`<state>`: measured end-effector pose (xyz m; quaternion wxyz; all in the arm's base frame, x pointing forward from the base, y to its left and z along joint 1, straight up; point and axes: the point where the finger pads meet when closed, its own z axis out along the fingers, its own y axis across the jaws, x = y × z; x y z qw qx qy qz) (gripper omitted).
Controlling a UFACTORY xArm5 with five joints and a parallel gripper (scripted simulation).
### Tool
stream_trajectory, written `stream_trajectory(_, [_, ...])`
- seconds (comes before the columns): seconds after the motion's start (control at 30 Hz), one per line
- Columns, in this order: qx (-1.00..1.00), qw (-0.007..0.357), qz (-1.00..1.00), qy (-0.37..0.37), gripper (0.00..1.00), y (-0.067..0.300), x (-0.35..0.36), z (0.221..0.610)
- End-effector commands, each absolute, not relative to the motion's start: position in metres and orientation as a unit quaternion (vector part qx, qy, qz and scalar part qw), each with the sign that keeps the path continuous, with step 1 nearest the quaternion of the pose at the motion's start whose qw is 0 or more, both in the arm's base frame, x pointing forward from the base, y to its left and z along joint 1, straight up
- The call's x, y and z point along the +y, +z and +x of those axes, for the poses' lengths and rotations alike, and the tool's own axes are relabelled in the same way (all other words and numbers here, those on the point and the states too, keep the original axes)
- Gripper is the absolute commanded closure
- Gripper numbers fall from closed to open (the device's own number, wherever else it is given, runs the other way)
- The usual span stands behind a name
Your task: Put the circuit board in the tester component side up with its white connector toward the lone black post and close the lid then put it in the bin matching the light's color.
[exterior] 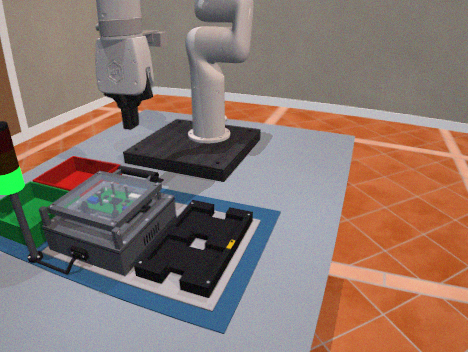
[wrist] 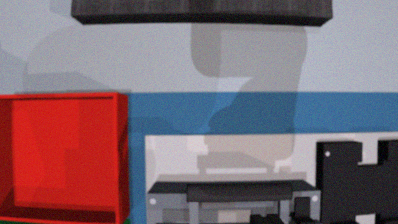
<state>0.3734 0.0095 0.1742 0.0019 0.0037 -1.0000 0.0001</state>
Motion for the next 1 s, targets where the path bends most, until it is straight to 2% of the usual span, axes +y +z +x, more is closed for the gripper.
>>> stream_trajectory(0.0, [-1.0,0.0,0.004,0.0,1.0,0.176,0.009,0.374])
stream_trajectory(0.97, [-1.0,0.0,0.004,0.0,1.0,0.176,0.023,0.374])
